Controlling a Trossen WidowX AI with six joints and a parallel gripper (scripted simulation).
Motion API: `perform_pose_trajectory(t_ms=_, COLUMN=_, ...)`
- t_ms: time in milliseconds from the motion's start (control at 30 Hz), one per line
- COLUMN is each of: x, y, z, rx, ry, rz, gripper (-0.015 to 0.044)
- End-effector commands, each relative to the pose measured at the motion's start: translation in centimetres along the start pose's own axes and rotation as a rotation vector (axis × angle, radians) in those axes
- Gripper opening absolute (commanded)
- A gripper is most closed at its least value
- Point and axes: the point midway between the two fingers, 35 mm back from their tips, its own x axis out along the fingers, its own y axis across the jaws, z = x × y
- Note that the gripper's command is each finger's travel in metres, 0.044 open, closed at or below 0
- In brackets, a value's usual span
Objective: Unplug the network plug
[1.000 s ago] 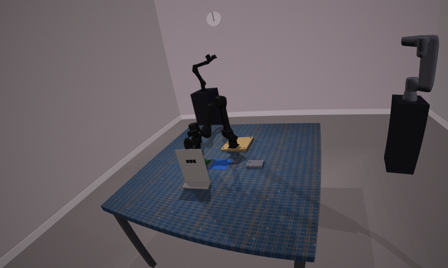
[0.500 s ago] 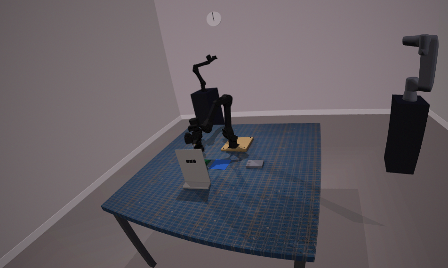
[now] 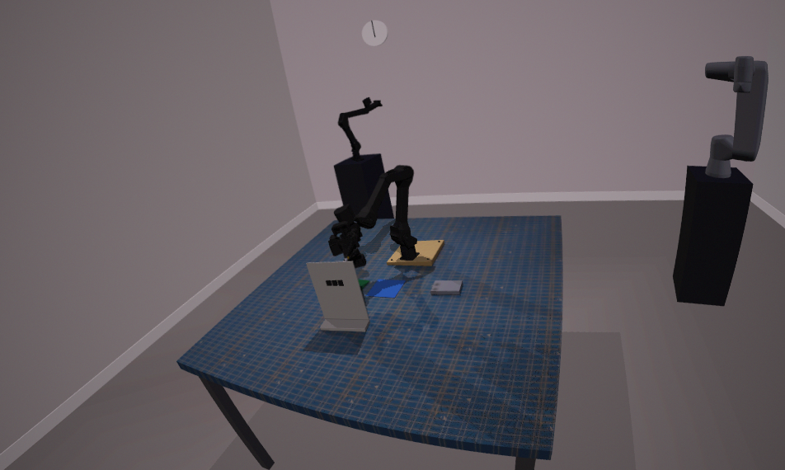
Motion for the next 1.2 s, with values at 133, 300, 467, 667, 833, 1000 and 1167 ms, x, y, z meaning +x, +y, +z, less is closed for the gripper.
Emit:
perform_pose_trajectory(t_ms=133, x=0.5, y=-1.7, z=-1.4, rx=0.094, ry=-0.068, rz=-0.112, gripper=0.0000)
perform_pose_trajectory(t_ms=300, x=0.5, y=-3.0, z=-2.4, rx=0.138, ry=-0.110, rz=-0.192, gripper=0.0000)
perform_pose_trajectory(t_ms=467, x=0.2, y=-4.5, z=-3.4, rx=0.169, ry=-0.153, rz=-0.277, gripper=0.0000)
perform_pose_trajectory(t_ms=667, x=-0.6, y=-6.1, z=-4.6, rx=0.189, ry=-0.207, rz=-0.379, gripper=0.0000)
perform_pose_trajectory(t_ms=833, x=-1.6, y=-7.5, z=-5.5, rx=0.193, ry=-0.252, rz=-0.467, gripper=0.0000)
perform_pose_trajectory(t_ms=1000, x=-2.9, y=-8.9, z=-6.4, rx=0.184, ry=-0.297, rz=-0.558, gripper=0.0000)
perform_pose_trajectory(t_ms=1167, x=-4.4, y=-10.2, z=-7.1, rx=0.162, ry=-0.343, rz=-0.648, gripper=0.0000)
